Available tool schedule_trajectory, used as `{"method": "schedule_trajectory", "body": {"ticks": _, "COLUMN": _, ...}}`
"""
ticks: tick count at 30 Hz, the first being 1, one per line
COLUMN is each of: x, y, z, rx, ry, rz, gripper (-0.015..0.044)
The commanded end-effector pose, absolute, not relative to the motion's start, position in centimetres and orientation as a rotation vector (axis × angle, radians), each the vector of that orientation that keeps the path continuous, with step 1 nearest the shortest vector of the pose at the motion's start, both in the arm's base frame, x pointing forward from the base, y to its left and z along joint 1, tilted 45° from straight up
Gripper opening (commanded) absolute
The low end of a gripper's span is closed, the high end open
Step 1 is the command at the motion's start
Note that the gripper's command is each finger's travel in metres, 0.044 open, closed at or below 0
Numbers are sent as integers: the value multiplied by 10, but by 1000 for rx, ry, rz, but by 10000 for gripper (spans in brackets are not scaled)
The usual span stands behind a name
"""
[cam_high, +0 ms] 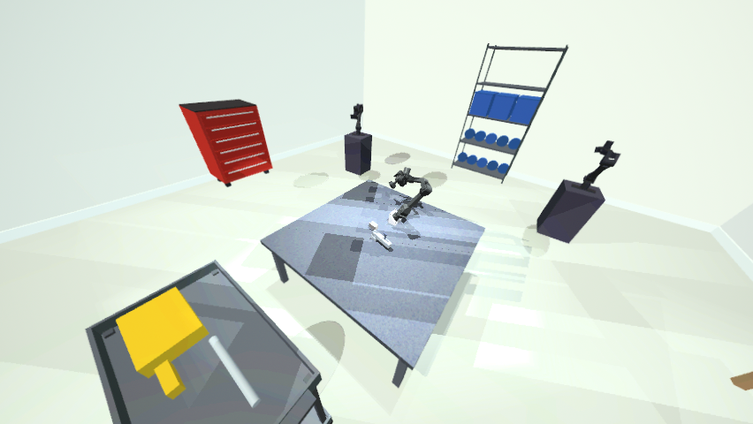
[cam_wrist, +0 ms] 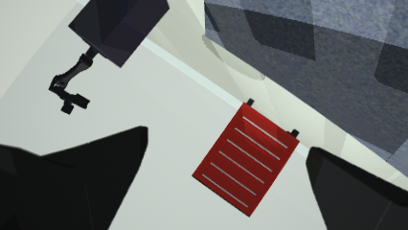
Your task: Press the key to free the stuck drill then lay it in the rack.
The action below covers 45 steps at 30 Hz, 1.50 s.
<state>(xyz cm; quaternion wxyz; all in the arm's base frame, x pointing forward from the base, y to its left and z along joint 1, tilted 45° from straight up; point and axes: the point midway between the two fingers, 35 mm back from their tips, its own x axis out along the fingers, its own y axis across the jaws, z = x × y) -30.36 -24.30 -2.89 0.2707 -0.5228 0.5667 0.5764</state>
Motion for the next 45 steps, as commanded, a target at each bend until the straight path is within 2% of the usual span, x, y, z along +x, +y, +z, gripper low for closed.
{"method": "schedule_trajectory", "body": {"ticks": 1, "x": -304, "y": -243, "z": -29, "rx": -1408, "ry": 1527, "rz": 1553, "gripper": 374}}
{"method": "schedule_trajectory", "body": {"ticks": 9, "x": -301, "y": -245, "z": -29, "rx": -1417, "ry": 1522, "rz": 1552, "gripper": 164}}
{"method": "schedule_trajectory", "body": {"ticks": 15, "x": -224, "y": -308, "z": -18, "rx": -1670, "ry": 1358, "rz": 1518, "gripper": 6}}
{"method": "schedule_trajectory", "body": {"ticks": 22, "x": -114, "y": -350, "z": -7, "rx": -1950, "ry": 1078, "rz": 1550, "gripper": 0}}
{"method": "schedule_trajectory", "body": {"ticks": 30, "x": 4, "y": -355, "z": 14, "rx": -2099, "ry": 761, "rz": 1498, "gripper": 0}}
{"method": "schedule_trajectory", "body": {"ticks": 34, "x": 71, "y": -338, "z": 30, "rx": -2156, "ry": 557, "rz": 1514, "gripper": 0}}
{"method": "schedule_trajectory", "body": {"ticks": 38, "x": 116, "y": -318, "z": 41, "rx": -2167, "ry": 410, "rz": 1513, "gripper": 0}}
{"method": "schedule_trajectory", "body": {"ticks": 45, "x": 213, "y": -242, "z": 73, "rx": -2077, "ry": 47, "rz": 1501, "gripper": 0}}
